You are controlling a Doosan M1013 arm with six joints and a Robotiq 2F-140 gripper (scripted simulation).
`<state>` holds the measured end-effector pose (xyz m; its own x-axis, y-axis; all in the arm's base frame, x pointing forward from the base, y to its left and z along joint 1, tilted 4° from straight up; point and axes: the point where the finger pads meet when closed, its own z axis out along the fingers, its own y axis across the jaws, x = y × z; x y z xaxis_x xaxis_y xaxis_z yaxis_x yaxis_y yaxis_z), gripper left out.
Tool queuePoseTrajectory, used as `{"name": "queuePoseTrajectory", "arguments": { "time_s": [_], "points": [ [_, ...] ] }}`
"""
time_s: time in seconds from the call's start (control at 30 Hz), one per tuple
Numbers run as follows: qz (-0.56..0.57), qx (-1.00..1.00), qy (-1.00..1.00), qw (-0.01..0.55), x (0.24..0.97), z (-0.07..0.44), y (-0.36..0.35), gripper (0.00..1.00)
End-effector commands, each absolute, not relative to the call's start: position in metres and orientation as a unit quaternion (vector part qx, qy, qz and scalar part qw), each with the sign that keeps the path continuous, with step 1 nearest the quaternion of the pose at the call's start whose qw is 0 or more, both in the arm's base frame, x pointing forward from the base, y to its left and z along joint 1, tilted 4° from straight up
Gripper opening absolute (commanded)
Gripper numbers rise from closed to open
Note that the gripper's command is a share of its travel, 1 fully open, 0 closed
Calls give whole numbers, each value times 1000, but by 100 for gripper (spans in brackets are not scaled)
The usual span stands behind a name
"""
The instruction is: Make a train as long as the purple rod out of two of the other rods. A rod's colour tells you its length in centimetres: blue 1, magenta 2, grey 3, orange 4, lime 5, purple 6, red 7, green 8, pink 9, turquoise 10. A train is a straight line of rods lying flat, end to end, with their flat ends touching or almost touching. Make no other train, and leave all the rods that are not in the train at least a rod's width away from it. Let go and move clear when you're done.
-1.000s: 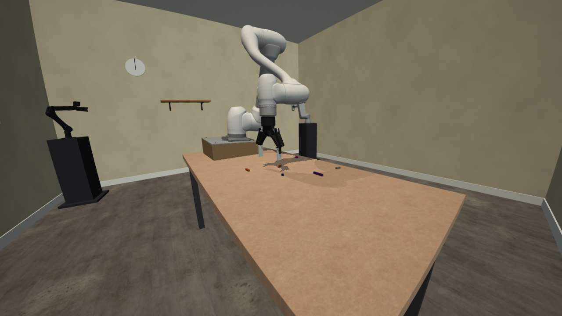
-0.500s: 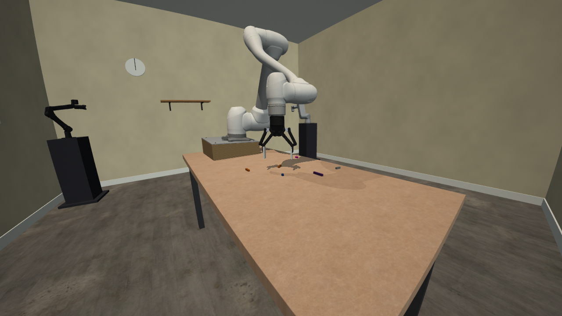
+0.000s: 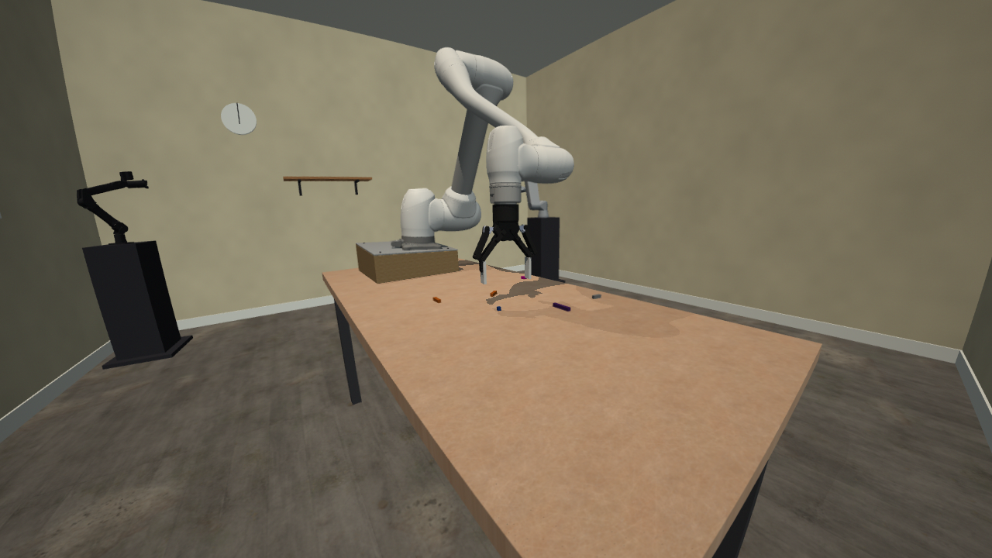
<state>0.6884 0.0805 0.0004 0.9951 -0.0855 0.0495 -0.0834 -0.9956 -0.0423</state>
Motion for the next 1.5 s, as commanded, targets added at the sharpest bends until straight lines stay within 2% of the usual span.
{"name": "queuePoseTrajectory", "arguments": {
  "time_s": [0.0, 0.67, 1.47],
  "points": [
    [-26, -999, -41, 24, 698, 1, 90, 100],
    [-33, -910, -414, 12, 742, 5, 141, 100],
    [-33, -902, -429, 12, 743, 5, 143, 100]
  ]
}}
